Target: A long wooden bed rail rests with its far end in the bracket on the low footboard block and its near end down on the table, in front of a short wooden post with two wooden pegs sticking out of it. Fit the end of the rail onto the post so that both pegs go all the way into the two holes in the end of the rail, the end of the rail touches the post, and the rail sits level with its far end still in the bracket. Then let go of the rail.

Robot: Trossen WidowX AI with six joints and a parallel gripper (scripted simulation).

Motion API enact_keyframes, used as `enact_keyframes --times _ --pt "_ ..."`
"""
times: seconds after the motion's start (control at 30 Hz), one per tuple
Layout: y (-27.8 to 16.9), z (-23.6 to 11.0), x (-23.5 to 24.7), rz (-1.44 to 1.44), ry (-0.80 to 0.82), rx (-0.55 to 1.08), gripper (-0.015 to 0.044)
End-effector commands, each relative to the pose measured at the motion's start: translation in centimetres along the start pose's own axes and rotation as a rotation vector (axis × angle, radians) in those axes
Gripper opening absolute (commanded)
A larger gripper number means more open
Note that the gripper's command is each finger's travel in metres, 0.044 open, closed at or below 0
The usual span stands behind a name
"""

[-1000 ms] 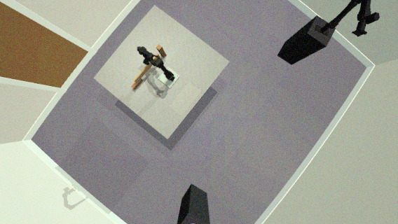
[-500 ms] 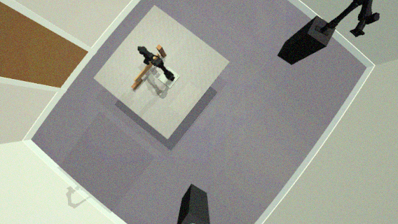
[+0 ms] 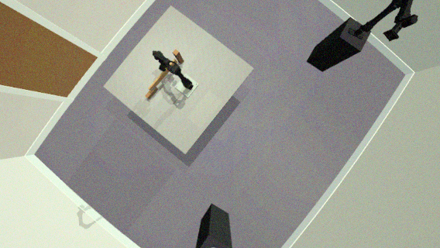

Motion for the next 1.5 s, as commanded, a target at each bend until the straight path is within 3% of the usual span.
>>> enact_keyframes --times 0.0,1.47 --pt "-0.2 -0.2 0.0 -0.004 -0.006 0.003 0.0" --pt "-1.5 -0.1 0.1 -0.004 -0.006 0.004 0.0"
Point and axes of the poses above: the point midway between the two fingers, 35 mm back from their tips, its own z axis out along the fingers, its own x axis across the jaws, y = z × x, the point moved 5 cm from there along -z, back along the fingers, and after that the axes turned 12 degrees about -z, right-handed, at the moved point
